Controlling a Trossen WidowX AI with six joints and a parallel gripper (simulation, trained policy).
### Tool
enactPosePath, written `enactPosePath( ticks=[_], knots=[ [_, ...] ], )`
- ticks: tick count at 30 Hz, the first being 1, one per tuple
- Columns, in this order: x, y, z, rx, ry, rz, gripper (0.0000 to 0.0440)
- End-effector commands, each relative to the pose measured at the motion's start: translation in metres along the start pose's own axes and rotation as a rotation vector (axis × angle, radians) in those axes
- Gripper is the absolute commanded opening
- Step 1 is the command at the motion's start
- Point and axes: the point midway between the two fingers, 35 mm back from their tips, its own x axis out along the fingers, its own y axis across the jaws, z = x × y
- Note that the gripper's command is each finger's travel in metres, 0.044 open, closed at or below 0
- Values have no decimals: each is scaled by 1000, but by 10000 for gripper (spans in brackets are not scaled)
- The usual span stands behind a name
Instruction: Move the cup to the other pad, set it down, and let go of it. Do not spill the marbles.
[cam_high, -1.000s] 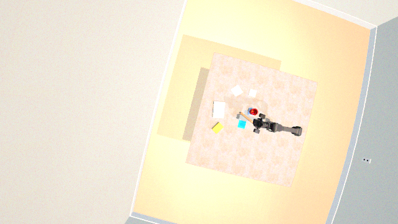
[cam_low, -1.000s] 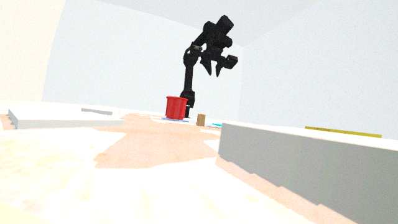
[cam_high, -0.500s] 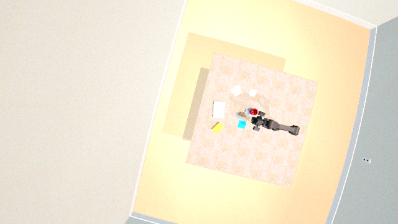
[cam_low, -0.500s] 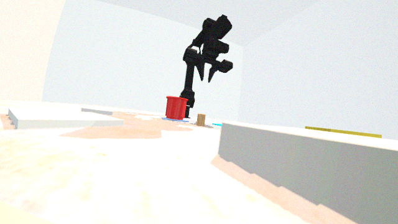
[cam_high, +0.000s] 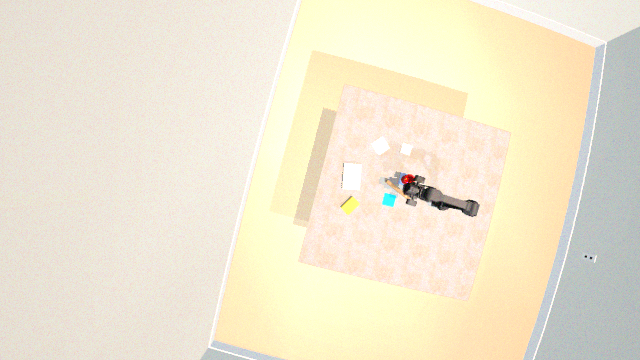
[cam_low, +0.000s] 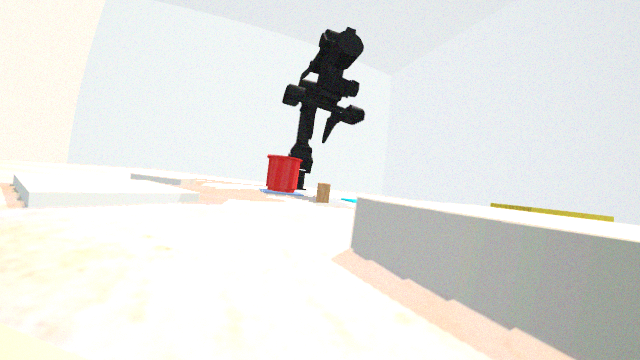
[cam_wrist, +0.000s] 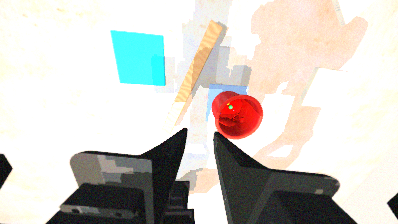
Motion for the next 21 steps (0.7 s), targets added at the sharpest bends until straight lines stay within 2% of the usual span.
enactPosePath(
  ticks=[1, 21],
  knots=[
    [10, -5, -1, -11, 24, -8, 145],
    [69, -27, -8, -94, 99, -2, 170]
  ],
)
